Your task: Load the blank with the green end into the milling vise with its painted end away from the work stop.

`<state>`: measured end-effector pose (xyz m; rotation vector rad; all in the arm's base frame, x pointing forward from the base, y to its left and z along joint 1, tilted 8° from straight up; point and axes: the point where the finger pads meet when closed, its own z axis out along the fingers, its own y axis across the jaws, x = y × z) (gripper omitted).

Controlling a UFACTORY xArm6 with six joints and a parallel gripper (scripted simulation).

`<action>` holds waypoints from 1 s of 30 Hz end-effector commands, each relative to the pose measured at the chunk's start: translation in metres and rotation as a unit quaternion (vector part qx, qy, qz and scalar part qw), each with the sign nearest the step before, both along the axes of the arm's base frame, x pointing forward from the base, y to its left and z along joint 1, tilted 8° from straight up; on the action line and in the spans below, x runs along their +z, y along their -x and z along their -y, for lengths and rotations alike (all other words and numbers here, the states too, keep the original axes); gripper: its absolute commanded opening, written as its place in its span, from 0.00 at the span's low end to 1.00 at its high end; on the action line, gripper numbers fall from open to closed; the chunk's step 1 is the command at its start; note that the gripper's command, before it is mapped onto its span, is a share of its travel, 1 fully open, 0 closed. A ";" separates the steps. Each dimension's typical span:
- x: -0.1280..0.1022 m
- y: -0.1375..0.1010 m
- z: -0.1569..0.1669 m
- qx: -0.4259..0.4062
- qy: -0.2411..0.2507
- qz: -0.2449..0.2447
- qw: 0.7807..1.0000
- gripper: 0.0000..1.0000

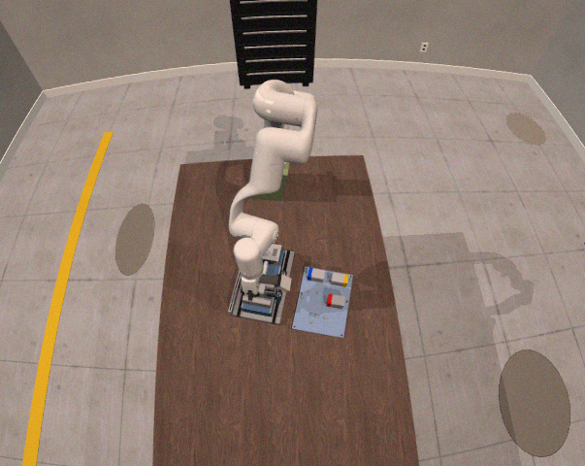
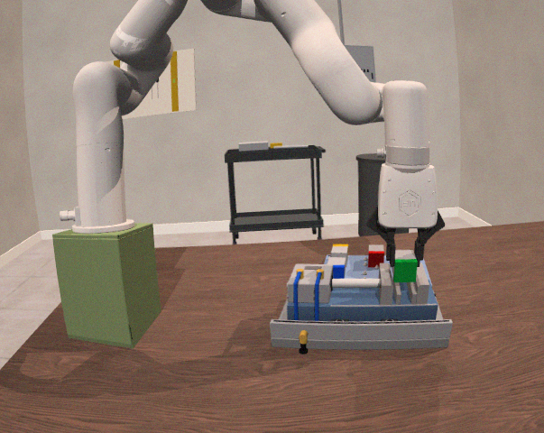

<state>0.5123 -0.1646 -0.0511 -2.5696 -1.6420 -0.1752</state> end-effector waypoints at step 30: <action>0.005 -0.002 0.002 0.000 0.001 0.003 1.000 0.00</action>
